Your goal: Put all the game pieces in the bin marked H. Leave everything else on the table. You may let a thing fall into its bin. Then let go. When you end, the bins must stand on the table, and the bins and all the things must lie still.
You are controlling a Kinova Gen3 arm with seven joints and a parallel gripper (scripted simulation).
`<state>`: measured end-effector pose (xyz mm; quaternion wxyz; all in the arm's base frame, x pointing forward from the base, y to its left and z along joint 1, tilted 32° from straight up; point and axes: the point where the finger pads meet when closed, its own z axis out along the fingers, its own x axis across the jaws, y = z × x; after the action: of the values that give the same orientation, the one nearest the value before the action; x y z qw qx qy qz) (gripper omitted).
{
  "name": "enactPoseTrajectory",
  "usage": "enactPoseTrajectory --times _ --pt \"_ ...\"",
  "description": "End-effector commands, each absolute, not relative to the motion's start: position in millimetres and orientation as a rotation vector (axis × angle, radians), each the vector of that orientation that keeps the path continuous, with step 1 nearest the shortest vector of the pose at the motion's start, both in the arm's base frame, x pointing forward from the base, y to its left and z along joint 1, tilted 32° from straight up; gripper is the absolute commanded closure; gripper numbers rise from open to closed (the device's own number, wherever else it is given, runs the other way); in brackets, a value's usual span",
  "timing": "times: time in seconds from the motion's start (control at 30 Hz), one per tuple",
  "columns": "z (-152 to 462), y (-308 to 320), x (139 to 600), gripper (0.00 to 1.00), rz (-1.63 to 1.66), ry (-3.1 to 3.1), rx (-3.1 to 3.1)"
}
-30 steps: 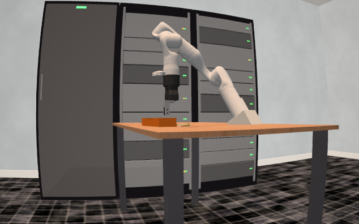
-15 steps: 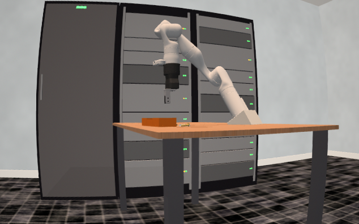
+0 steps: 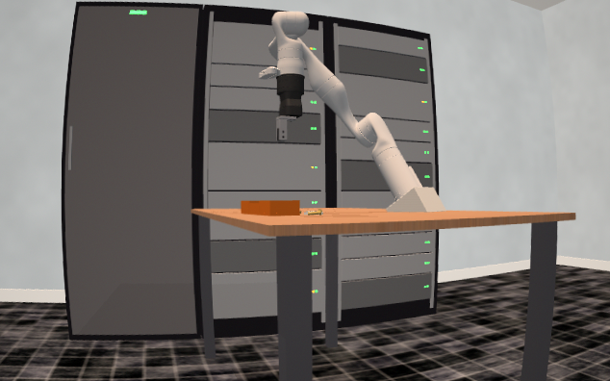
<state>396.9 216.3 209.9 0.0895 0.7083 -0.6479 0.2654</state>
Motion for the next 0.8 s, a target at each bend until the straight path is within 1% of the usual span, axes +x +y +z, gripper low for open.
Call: enactPoseTrajectory --times 0.0,0.2,0.23,0.57,0.7,0.77 --pt "213.0 219.8 397.0 0.69 0.793 -1.931 2.114" --pt "213.0 219.8 397.0 0.69 0.793 -1.931 2.114" --pt "206.7 215.2 394.2 0.21 0.802 -1.991 2.073" --pt "143.2 169.5 365.2 0.21 0.862 -2.463 1.671" --pt "117.9 151.2 353.6 0.21 0.863 -2.468 1.666" --pt "117.9 151.2 353.6 0.21 0.863 -2.468 1.666"
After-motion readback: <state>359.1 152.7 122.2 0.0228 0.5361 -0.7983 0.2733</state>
